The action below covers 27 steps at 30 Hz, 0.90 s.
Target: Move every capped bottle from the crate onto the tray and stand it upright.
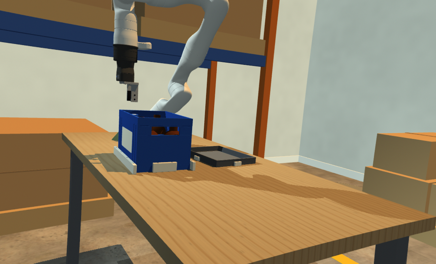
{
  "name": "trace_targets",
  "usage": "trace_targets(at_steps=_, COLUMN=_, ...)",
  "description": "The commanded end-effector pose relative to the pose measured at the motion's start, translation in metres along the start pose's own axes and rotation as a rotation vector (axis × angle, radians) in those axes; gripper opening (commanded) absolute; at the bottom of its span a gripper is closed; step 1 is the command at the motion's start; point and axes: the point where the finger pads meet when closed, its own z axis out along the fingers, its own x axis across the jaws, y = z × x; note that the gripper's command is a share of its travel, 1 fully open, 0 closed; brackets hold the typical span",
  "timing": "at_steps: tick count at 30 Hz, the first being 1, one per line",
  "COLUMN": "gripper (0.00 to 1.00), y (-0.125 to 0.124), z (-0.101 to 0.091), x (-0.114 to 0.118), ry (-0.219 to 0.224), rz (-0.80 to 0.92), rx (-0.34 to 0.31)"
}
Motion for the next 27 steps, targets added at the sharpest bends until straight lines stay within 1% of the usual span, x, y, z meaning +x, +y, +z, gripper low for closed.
trace_targets(at_steps=1, gripper=1.00, y=0.0003, z=-0.0006, x=0.0000, ry=0.001, rz=0.000, rx=-0.002)
trace_targets(at_steps=24, gripper=1.00, y=0.0003, z=-0.0006, x=0.0000, ry=0.001, rz=0.000, rx=-0.002)
trace_targets(at_steps=27, gripper=1.00, y=-0.0097, z=-0.0005, x=0.0007, ry=0.001, rz=0.001, rx=-0.002)
